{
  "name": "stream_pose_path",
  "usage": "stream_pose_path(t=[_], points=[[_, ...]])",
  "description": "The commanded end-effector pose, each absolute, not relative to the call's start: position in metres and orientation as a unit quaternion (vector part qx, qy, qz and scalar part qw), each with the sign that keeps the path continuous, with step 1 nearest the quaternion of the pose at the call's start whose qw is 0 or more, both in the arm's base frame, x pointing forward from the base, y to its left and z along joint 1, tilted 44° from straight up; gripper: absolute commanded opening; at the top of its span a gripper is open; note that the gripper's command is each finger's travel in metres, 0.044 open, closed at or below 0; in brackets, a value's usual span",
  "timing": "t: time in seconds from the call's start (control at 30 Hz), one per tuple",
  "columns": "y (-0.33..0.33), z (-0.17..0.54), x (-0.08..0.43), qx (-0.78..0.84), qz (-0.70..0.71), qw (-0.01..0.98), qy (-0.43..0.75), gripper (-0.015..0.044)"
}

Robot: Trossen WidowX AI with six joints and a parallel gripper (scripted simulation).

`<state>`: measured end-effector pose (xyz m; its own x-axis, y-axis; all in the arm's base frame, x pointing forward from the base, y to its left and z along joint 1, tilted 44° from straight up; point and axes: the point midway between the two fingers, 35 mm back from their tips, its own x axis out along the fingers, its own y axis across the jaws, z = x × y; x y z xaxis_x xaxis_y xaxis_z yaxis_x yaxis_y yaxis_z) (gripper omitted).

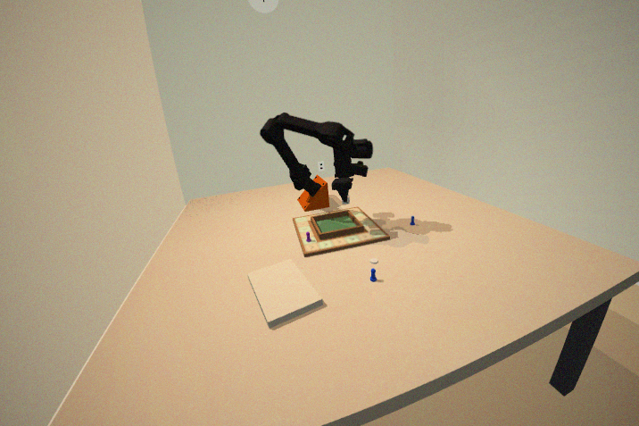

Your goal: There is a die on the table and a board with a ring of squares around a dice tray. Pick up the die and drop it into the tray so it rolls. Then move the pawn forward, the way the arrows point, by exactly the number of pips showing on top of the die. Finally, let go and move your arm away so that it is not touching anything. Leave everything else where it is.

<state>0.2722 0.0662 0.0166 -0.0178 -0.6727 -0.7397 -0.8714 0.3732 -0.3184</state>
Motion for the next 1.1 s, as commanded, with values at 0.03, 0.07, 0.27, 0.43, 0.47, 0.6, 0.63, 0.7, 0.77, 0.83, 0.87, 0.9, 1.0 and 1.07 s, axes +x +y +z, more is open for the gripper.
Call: stream_pose_path(t=[0.03, 0.07, 0.27, 0.43, 0.47, 0.6, 0.63, 0.7, 0.77, 0.83, 0.87, 0.9, 1.0, 1.07], points=[[0.055, 0.023, 0.273, -0.577, 0.156, 0.400, 0.695, 0.0000], [0.052, 0.024, 0.274, -0.582, 0.165, 0.391, 0.693, 0.0000], [0.037, 0.031, 0.274, -0.614, 0.219, 0.339, 0.678, 0.0000], [0.025, 0.037, 0.274, -0.636, 0.262, 0.295, 0.663, 0.0000], [0.024, 0.038, 0.274, -0.638, 0.266, 0.290, 0.662, 0.0000], [0.024, 0.038, 0.273, -0.637, 0.270, 0.290, 0.661, 0.0000], [0.023, 0.037, 0.273, -0.633, 0.275, 0.294, 0.662, 0.0000], [0.021, 0.035, 0.270, -0.616, 0.296, 0.308, 0.662, 0.0000], [0.020, 0.032, 0.268, -0.598, 0.319, 0.325, 0.659, 0.0000], [0.019, 0.030, 0.267, -0.581, 0.341, 0.342, 0.654, 0.0000], [0.019, 0.030, 0.266, -0.573, 0.352, 0.351, 0.651, 0.0000], [0.019, 0.029, 0.265, -0.565, 0.362, 0.360, 0.647, 0.0000], [0.018, 0.026, 0.263, -0.543, 0.393, 0.388, 0.633, 0.0000], [0.018, 0.025, 0.263, -0.529, 0.413, 0.407, 0.620, 0.0000]])
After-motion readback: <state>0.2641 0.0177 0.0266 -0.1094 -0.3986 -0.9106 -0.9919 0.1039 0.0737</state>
